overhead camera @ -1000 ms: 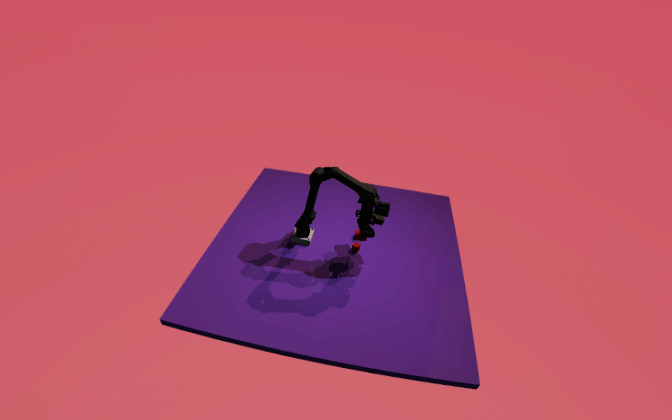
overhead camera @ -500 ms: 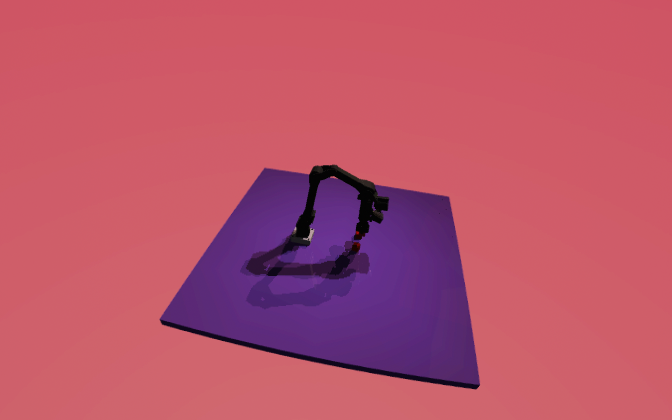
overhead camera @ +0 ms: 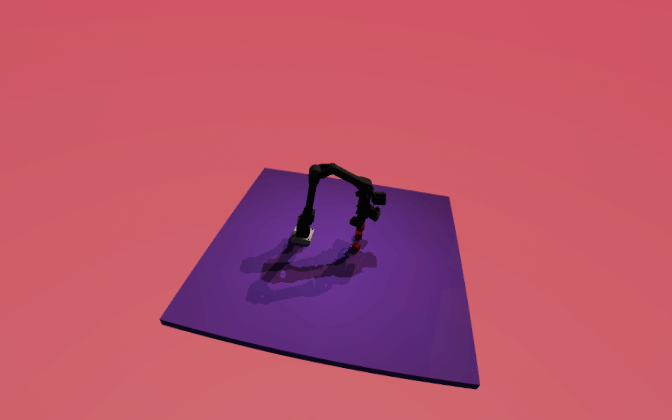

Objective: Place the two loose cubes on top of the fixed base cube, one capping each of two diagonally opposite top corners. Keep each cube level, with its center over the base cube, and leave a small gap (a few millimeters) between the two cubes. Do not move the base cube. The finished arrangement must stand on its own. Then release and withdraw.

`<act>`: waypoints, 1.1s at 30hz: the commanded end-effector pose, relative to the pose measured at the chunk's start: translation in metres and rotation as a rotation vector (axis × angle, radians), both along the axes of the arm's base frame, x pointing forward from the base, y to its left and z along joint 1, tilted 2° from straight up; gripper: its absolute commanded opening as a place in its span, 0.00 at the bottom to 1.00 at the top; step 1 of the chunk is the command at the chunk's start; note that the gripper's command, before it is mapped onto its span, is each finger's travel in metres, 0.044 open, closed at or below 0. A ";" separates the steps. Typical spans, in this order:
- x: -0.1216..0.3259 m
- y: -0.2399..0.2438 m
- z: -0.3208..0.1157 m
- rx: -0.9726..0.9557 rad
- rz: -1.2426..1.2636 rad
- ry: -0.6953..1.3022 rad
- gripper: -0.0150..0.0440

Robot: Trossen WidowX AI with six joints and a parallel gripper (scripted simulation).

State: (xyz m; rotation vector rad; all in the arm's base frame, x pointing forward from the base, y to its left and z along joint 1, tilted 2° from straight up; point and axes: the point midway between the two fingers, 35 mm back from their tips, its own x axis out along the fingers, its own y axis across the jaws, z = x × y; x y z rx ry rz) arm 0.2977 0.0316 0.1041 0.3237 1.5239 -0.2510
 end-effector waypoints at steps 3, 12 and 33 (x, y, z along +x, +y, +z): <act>-0.006 0.017 -0.004 0.009 -0.108 0.007 0.43; -0.015 0.037 -0.008 0.016 -0.252 0.015 0.43; -0.014 0.039 -0.028 0.017 -0.262 0.015 0.43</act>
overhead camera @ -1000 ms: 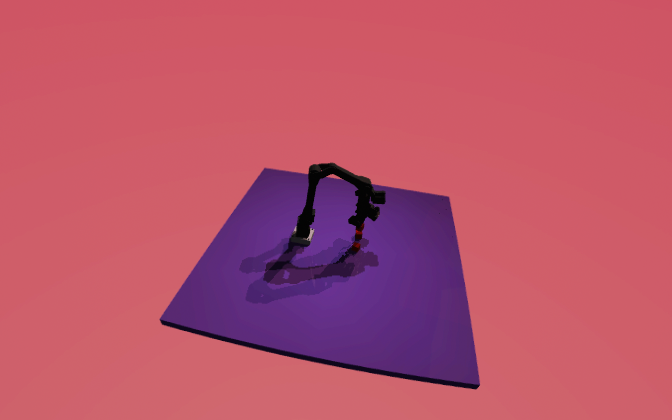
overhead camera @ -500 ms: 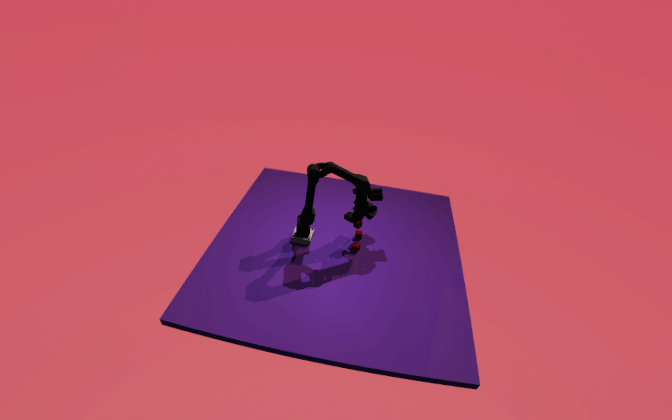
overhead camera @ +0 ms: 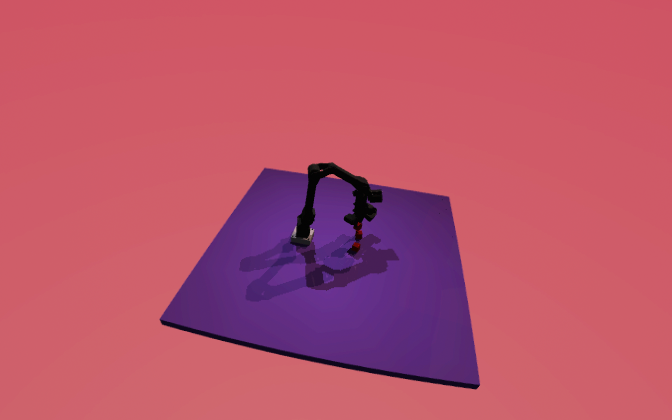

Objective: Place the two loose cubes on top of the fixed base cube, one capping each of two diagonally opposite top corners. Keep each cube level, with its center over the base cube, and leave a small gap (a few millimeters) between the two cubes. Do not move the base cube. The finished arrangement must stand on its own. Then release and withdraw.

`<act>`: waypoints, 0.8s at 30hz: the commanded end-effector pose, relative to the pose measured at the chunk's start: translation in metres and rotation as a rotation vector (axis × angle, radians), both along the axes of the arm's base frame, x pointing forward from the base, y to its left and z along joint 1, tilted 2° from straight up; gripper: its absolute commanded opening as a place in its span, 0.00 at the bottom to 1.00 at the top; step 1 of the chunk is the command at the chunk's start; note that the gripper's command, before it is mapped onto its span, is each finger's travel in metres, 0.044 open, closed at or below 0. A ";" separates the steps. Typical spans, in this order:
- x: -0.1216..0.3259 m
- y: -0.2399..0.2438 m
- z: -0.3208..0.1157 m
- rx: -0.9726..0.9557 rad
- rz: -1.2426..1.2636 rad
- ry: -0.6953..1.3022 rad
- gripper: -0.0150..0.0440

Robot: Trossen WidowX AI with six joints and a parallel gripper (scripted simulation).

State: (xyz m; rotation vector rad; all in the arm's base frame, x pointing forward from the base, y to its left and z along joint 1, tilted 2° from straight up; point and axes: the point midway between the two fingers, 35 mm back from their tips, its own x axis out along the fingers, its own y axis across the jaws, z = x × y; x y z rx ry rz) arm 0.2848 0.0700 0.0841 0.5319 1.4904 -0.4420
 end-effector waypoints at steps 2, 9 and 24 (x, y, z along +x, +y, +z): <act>-0.002 0.001 -0.012 0.002 -0.008 0.009 0.43; -0.002 0.002 -0.015 0.002 -0.010 0.009 0.43; -0.002 0.002 -0.017 0.002 -0.001 0.009 0.43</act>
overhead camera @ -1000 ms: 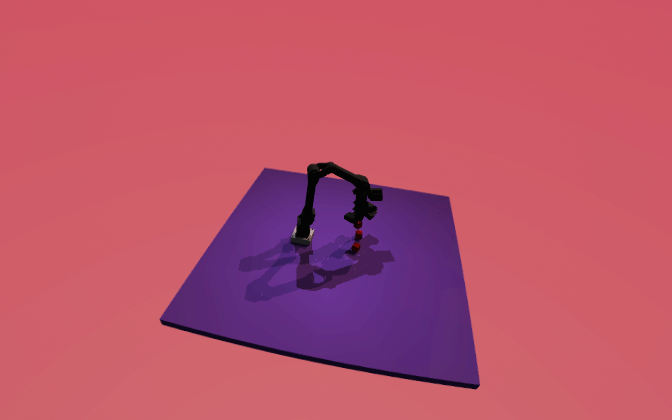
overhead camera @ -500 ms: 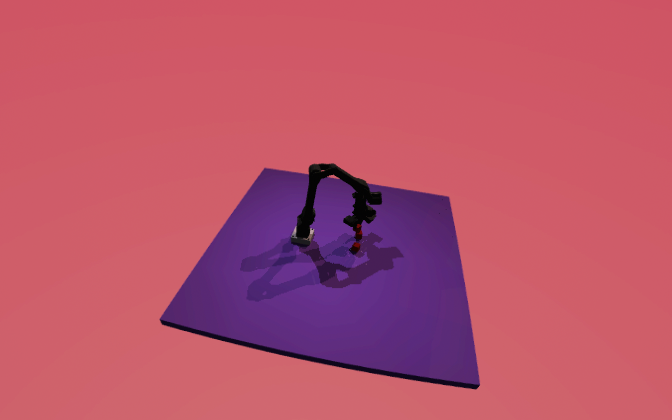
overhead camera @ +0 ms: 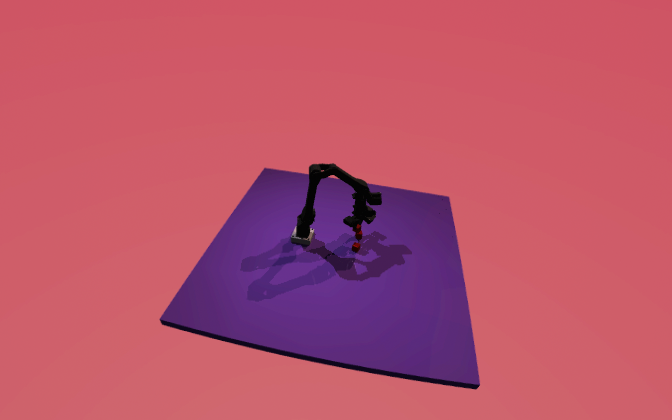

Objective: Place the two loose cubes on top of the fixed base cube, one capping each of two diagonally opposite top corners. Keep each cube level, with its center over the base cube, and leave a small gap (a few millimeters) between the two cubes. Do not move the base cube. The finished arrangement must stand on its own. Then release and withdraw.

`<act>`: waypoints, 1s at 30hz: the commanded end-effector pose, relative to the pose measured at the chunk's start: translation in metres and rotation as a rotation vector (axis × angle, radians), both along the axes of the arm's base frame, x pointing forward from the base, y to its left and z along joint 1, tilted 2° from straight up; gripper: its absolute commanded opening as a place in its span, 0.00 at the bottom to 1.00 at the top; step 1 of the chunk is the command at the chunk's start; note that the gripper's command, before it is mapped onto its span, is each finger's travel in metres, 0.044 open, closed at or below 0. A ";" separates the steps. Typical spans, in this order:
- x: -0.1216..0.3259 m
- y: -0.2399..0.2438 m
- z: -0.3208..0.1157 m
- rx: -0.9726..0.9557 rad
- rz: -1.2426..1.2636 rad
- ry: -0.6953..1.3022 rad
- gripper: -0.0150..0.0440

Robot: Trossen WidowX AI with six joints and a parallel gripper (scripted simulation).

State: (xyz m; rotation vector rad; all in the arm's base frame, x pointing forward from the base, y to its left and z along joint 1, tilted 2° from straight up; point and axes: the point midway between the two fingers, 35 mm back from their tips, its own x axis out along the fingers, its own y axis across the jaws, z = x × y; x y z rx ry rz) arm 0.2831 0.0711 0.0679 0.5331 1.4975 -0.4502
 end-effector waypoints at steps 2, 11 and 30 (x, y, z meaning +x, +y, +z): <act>0.000 0.001 0.000 0.004 0.004 0.000 0.43; 0.000 0.001 0.000 0.004 0.004 0.000 0.60; -0.001 -0.001 0.030 0.000 0.000 0.000 0.60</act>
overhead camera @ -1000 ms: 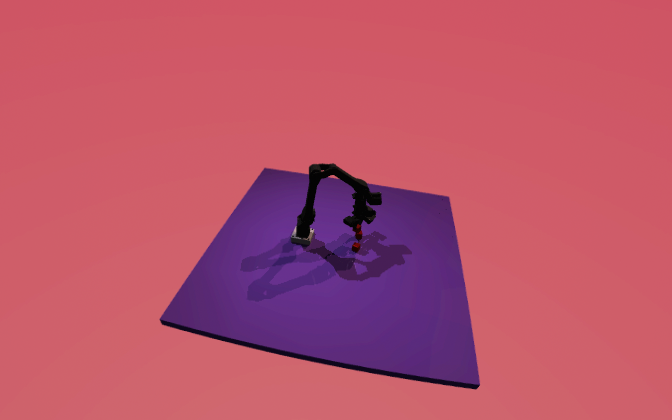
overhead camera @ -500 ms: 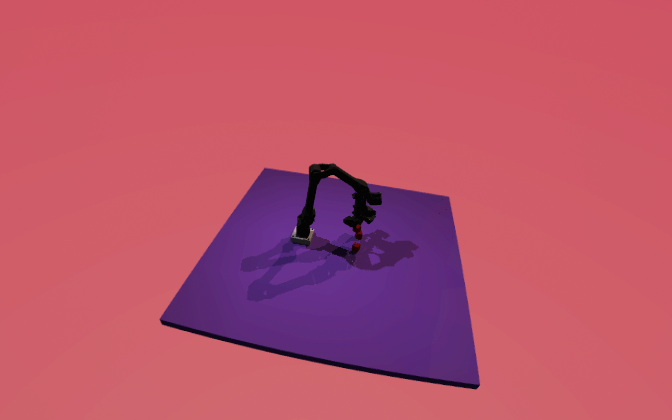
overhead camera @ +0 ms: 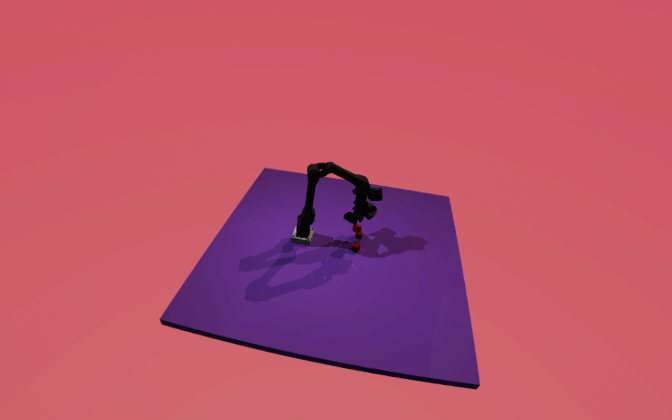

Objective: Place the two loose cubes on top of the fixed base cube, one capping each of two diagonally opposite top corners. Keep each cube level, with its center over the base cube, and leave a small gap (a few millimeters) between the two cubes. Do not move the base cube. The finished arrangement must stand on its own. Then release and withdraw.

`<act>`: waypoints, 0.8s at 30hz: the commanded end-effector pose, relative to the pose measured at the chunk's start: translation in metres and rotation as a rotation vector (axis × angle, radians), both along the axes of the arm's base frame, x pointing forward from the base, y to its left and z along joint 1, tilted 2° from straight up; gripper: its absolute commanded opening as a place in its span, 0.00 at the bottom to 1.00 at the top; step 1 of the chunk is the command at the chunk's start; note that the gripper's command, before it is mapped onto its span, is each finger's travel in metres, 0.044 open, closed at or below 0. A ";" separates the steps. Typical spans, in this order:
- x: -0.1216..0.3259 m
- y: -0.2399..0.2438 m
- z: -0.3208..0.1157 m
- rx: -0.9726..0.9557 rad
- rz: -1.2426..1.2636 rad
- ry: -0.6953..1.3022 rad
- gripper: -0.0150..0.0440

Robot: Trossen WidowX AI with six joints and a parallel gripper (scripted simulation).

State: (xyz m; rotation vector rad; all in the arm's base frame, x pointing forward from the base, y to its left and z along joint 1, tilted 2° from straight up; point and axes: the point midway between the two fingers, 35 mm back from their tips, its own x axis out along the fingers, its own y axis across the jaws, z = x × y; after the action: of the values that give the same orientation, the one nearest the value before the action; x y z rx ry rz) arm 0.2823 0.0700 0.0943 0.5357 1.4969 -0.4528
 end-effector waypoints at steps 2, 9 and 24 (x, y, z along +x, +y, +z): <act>0.000 0.000 0.001 0.000 0.007 -0.002 0.65; 0.004 -0.018 0.008 -0.011 0.294 -0.014 0.70; 0.009 -0.062 0.024 -0.035 0.973 -0.042 0.70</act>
State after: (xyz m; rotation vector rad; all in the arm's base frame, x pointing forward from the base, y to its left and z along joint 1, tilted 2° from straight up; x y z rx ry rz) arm 0.2909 0.0156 0.1144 -0.1487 1.5271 0.2009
